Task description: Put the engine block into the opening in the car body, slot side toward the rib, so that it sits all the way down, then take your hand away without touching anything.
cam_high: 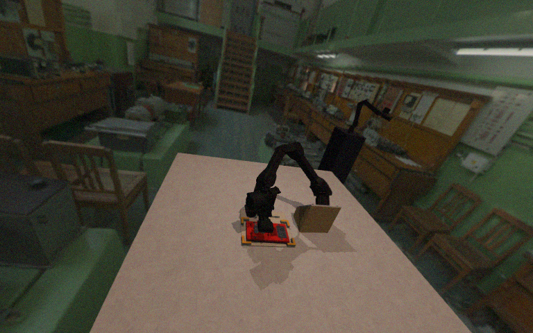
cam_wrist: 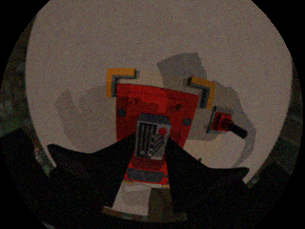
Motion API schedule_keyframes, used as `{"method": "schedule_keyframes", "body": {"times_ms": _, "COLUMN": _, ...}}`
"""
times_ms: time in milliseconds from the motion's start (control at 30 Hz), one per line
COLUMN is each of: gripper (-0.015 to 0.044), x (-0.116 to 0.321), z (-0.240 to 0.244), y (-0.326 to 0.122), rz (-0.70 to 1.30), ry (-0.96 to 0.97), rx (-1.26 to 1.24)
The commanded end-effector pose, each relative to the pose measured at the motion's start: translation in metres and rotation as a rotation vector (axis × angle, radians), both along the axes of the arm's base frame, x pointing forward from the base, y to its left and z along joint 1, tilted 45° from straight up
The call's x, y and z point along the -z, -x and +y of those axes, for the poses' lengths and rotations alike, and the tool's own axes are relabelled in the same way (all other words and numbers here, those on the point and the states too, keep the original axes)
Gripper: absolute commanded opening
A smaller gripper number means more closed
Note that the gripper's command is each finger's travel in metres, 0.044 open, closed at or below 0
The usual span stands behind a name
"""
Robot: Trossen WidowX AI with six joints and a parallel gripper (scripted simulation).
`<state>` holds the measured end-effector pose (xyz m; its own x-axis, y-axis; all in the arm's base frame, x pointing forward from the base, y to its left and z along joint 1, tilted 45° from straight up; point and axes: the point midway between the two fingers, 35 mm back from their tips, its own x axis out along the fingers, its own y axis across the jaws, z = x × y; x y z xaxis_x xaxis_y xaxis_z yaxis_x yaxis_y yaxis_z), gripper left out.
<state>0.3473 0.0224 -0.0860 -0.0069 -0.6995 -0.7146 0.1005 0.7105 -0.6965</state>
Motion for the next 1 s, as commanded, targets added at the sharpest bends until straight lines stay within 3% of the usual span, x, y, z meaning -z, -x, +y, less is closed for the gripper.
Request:
{"method": "schedule_keyframes", "body": {"times_ms": 0, "gripper": 0.0210, "x": 0.000, "z": 0.000, "y": 0.000, "rz": 0.000, "ry": 0.000, "rx": 0.000}}
{"method": "schedule_keyframes", "body": {"times_ms": 300, "gripper": 0.0440, "x": 0.000, "z": 0.000, "y": 0.000, "rz": 0.000, "ry": 0.000, "rx": 0.000}}
{"method": "schedule_keyframes", "body": {"times_ms": 733, "gripper": 0.0440, "x": -0.011, "z": 0.010, "y": 0.000, "rz": 0.001, "ry": -0.001, "rx": -0.001}}
{"method": "schedule_keyframes", "body": {"times_ms": 967, "gripper": 0.0256, "x": -0.011, "z": 0.010, "y": 0.000, "rz": 0.001, "ry": -0.001, "rx": -0.001}}
